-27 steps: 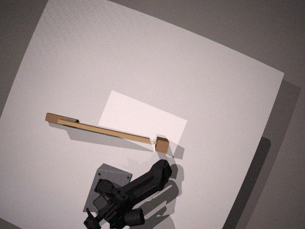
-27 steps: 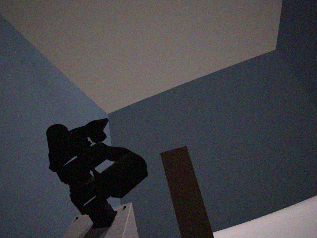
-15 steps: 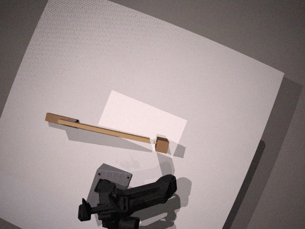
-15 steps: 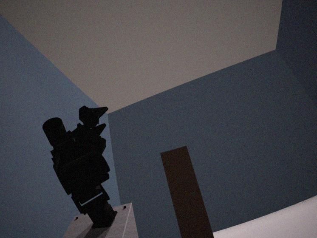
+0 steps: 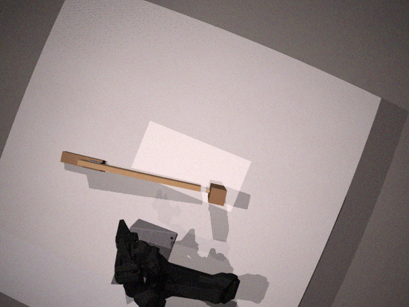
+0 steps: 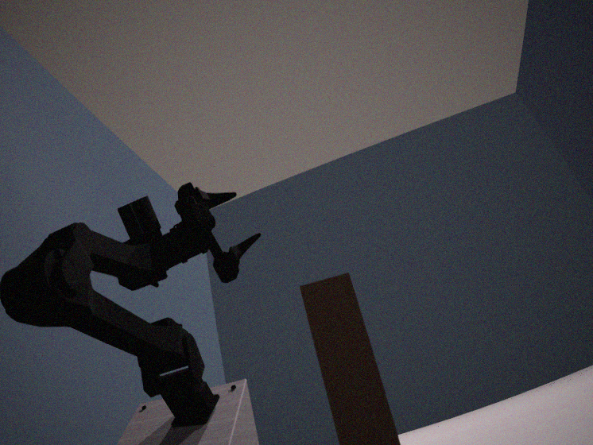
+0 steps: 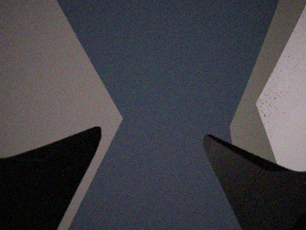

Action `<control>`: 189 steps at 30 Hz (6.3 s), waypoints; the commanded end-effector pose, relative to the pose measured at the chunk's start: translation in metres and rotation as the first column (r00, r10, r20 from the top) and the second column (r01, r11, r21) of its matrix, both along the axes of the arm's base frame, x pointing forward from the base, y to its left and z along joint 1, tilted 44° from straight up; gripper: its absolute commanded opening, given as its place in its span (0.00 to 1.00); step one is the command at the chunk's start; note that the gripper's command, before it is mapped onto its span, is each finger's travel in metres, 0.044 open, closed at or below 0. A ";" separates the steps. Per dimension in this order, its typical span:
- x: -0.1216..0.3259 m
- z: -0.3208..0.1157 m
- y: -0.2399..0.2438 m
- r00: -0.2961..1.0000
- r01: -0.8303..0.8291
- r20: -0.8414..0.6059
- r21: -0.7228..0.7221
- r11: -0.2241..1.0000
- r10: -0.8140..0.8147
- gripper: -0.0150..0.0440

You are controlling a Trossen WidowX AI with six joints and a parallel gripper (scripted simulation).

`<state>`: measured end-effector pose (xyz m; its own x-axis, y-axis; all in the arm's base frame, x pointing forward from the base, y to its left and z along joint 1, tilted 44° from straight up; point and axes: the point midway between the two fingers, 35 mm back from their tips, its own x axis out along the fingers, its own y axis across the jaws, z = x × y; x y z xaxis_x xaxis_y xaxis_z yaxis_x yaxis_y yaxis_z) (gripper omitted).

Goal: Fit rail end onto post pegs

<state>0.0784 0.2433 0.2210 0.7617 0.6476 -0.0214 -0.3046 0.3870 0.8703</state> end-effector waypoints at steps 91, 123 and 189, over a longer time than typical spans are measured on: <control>0.192 -0.218 -0.301 0.256 -0.160 -0.965 0.020 -0.987 -0.062 0.96; 0.192 -0.218 -0.301 0.256 -0.160 -0.965 0.020 -0.987 -0.062 0.25; 0.193 -0.195 -0.276 0.257 -0.160 -0.965 0.019 -0.987 -0.060 0.25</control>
